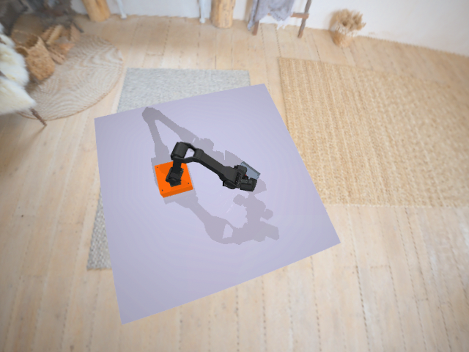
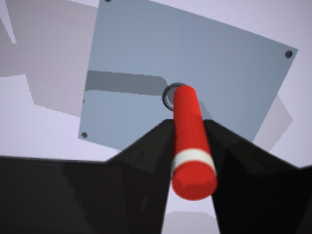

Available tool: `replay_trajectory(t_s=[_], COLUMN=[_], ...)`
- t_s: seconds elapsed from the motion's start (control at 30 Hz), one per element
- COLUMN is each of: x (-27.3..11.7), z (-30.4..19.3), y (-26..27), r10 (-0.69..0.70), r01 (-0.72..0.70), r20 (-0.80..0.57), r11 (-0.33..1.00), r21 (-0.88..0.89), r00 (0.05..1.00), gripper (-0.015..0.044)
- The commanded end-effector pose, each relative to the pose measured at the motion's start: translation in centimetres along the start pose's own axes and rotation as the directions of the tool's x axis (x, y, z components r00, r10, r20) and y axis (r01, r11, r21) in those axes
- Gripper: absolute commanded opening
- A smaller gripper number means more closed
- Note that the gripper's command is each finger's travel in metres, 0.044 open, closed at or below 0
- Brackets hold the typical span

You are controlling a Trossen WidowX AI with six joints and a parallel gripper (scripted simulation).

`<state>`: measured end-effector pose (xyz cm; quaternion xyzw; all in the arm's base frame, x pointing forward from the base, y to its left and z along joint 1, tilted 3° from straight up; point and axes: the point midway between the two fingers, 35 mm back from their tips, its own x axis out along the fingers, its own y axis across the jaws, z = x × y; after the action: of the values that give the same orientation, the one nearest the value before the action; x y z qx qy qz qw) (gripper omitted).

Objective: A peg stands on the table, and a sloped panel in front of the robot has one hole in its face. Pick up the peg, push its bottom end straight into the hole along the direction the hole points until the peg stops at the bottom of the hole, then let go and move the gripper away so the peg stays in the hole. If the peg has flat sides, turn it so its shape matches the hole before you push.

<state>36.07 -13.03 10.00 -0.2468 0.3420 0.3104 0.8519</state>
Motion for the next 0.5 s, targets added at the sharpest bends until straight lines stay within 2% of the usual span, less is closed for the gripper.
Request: replay_trajectory(t_s=[0.0, 0.47], x=[0.68, 0.46], z=[-0.52, -0.24], y=[0.31, 0.15], r10=[0.012, 0.003], r01=[-0.012, -0.003], r20=[-0.006, -0.001], r11=[1.000, 1.000], r21=[0.014, 0.002], r00=[1.000, 1.000], gripper=[0.0000, 0.0000])
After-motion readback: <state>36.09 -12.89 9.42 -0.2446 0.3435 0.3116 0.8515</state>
